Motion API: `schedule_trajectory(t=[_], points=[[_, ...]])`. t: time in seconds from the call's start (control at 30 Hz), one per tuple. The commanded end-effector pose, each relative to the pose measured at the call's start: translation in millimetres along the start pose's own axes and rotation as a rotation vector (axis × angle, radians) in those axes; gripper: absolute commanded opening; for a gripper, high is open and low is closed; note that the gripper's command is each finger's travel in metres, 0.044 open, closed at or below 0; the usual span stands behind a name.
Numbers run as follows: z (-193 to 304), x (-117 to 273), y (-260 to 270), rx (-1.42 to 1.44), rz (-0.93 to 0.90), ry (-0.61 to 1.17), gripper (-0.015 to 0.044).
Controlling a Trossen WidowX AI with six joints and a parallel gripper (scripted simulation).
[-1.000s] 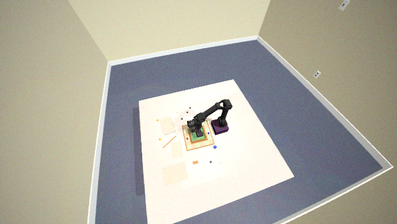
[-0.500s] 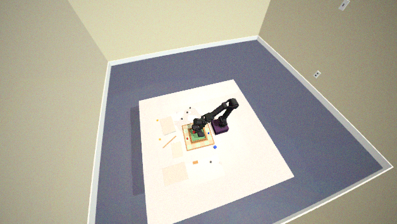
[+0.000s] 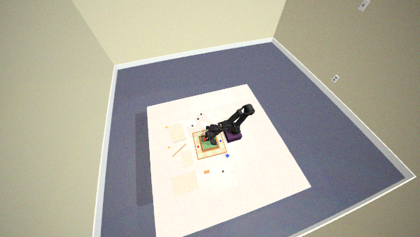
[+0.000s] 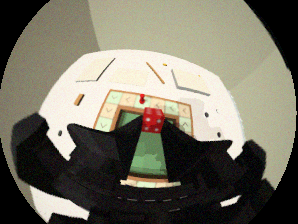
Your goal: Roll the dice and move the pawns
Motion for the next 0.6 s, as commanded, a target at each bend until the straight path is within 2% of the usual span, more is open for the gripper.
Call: schedule_trajectory(t=[0.0,0.23,0.57], points=[[-1.7,12.1,0.5,-0.005,0.001,-0.023,0.0],[-1.1,52.2,2.9,-0.005,0.001,-0.021,0.0],[-0.6,53.2,3.0,-0.005,0.001,-0.021,0.0]])
Point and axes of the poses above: the point midway between the two fingers, 35 mm back from their tips, its own x axis back along the fingers, its own y axis across the jaws, z = x × y, the point moved 7 cm from there along x, back along the fingers, and after that the axes turned 15 degrees about x, right-handed, at the moved point
